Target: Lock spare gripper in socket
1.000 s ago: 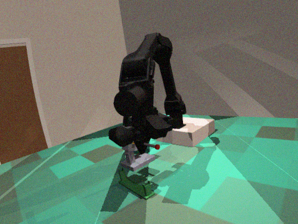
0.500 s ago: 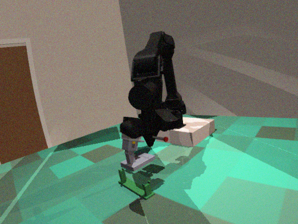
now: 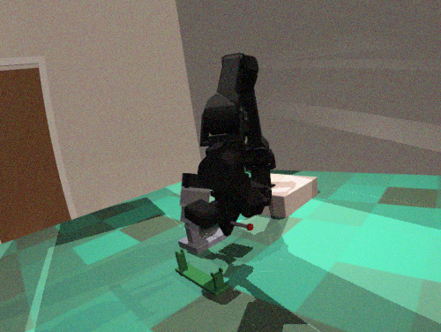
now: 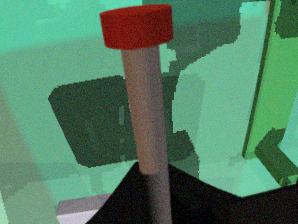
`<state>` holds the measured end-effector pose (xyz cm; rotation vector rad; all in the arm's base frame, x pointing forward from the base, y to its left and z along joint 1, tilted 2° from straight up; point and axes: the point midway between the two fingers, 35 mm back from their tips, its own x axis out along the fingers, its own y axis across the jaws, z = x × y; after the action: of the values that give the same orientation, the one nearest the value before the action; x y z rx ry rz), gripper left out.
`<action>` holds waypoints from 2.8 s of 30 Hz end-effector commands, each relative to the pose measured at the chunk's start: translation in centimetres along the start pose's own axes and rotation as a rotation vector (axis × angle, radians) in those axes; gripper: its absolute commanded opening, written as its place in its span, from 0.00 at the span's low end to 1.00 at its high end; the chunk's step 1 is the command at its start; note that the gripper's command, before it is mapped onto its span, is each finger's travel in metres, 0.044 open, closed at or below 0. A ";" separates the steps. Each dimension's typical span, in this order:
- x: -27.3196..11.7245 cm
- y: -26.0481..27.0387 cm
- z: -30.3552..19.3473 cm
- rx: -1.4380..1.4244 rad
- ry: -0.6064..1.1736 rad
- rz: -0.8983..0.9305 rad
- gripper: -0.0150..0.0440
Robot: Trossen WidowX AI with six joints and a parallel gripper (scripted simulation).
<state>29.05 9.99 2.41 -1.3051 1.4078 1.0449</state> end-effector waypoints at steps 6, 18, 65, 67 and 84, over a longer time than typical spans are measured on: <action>0.8 -0.1 -0.1 0.004 -0.006 0.001 0.25; 0.8 0.0 -0.9 0.006 -0.006 -0.004 0.25; 1.5 -0.1 -3.5 0.006 -0.006 -0.006 0.25; 1.6 -0.2 -3.6 0.006 -0.007 -0.006 0.25; 1.8 -0.1 -4.5 0.005 -0.007 -0.003 0.25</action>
<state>28.83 5.45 1.67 -1.2914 1.4011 1.0426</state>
